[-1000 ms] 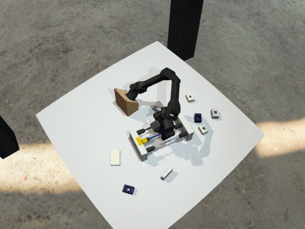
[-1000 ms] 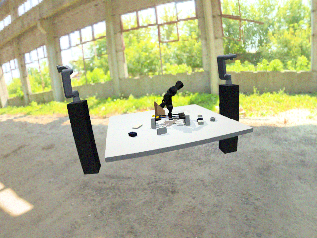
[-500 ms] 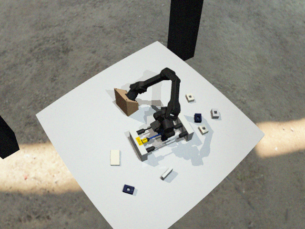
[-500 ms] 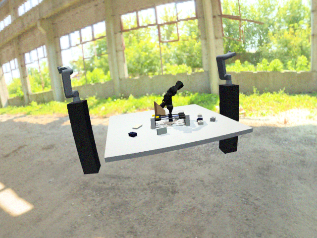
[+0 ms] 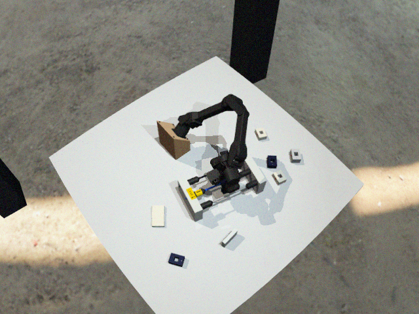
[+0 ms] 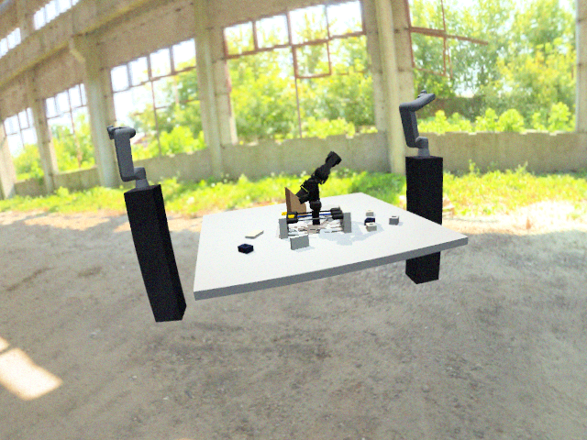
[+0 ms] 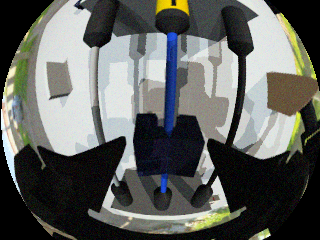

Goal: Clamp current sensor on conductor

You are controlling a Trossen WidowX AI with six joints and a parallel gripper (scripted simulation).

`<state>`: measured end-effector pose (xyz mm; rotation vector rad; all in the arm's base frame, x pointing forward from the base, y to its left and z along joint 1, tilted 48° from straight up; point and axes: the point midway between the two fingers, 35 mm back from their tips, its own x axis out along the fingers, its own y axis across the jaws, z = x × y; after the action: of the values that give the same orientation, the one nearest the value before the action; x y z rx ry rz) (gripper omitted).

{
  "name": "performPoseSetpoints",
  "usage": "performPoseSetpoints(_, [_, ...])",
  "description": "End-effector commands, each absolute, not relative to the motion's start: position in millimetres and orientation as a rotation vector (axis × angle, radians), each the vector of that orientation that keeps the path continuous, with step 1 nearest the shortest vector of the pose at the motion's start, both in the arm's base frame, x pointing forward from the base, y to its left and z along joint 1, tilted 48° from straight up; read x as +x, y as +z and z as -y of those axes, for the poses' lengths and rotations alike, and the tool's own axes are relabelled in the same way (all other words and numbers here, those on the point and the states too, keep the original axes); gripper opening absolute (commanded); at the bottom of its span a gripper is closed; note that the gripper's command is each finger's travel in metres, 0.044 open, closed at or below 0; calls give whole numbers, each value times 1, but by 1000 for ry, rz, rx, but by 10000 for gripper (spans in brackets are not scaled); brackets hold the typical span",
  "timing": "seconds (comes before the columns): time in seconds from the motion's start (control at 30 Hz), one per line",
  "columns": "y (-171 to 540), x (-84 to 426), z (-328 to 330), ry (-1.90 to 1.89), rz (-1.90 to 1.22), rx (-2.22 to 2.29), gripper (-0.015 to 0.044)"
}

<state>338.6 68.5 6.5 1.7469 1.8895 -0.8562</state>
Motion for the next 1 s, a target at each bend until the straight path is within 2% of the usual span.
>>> performPoseSetpoints(0.0, [1, 338, -73, -859, -1887, 1762, 440])
performPoseSetpoints(0.77, [-19, 334, -95, -858, -1889, 1762, 440])
performPoseSetpoints(0.97, [-16, 336, -93, -852, -1883, 1755, 400])
